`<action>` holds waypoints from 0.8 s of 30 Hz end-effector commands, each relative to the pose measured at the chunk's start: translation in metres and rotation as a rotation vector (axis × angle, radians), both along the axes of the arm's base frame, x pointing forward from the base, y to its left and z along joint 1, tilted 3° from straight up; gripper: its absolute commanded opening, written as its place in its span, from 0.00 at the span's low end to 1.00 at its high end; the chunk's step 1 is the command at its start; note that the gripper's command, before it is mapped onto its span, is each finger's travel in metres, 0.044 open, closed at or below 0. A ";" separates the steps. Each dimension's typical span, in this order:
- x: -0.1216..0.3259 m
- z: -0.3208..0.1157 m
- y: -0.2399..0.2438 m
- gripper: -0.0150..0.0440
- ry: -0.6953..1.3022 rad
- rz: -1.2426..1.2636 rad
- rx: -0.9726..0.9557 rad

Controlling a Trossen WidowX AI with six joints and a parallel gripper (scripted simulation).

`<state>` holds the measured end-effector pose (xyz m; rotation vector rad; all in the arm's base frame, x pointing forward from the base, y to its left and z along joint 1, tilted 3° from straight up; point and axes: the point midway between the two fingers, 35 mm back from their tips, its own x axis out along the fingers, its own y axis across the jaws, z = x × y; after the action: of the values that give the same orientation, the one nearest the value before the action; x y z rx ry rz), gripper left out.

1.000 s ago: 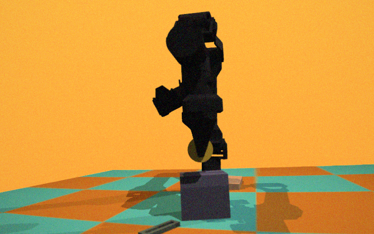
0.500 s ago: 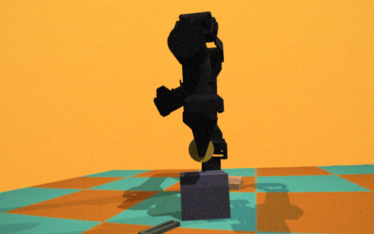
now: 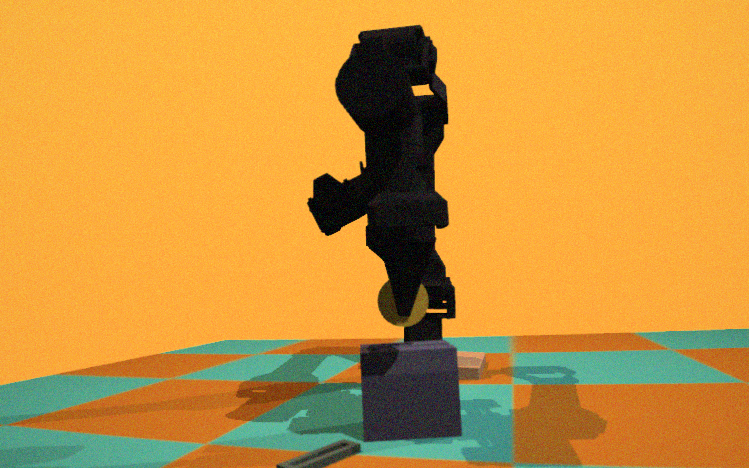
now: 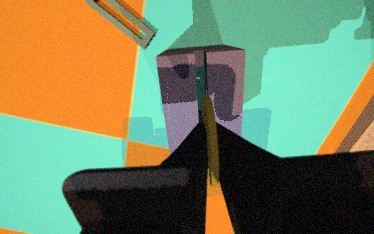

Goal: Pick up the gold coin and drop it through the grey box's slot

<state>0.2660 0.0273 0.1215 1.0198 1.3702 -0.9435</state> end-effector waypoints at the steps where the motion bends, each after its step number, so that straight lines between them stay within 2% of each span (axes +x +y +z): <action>1: 0.000 -0.003 0.000 0.25 0.001 -0.001 0.000; 24: 0.000 -0.017 0.001 0.25 0.001 -0.006 0.000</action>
<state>0.2659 0.0282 0.1071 1.0209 1.3700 -0.9449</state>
